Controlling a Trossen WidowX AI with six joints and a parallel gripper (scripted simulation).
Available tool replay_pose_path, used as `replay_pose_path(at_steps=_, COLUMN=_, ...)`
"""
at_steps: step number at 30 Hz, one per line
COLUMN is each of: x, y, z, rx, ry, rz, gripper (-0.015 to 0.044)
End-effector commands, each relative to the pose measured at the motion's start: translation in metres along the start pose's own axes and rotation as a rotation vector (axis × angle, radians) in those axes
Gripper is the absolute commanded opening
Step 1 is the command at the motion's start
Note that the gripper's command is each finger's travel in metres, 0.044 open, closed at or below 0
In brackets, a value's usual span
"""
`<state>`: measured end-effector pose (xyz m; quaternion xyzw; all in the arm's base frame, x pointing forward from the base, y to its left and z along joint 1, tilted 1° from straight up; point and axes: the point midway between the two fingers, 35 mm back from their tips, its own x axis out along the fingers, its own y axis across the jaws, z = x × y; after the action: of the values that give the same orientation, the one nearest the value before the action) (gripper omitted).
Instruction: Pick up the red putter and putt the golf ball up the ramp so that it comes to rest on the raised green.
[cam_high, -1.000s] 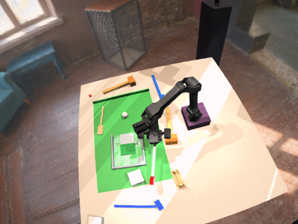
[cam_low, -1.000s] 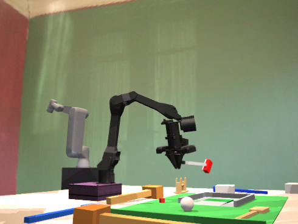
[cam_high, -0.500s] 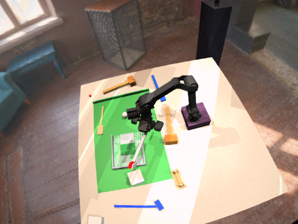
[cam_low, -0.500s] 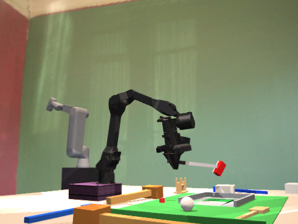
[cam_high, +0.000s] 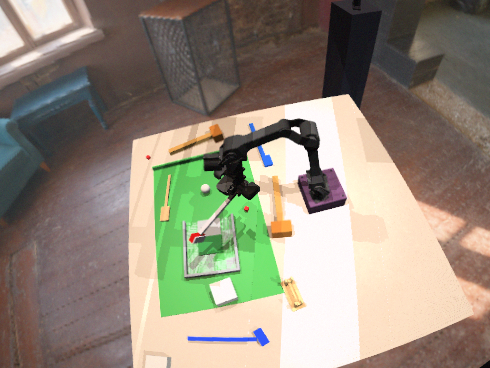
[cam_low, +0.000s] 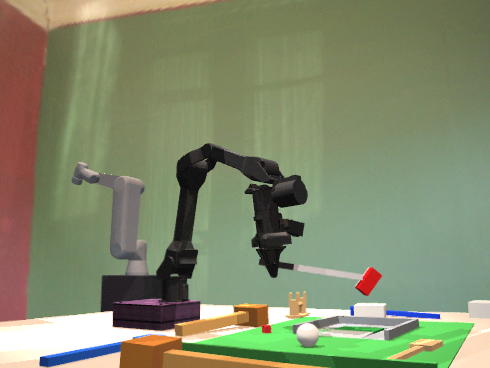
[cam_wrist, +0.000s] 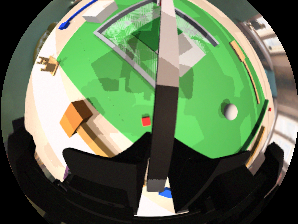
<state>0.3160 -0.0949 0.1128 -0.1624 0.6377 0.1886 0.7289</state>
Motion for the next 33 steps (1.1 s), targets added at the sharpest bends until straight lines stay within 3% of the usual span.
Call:
replay_pose_path(at_steps=1, x=-0.009, y=-0.023, z=-0.019, rx=0.107, ry=0.007, rz=-0.025, gripper=0.0)
replay_pose_path(at_steps=28, x=-0.039, y=-0.1, z=-0.162, rx=0.692, ry=0.099, rz=-0.093, gripper=0.0)
replay_pose_path(at_steps=33, x=-0.041, y=-0.101, z=-0.17, rx=0.72, ry=0.103, rz=-0.093, gripper=0.0)
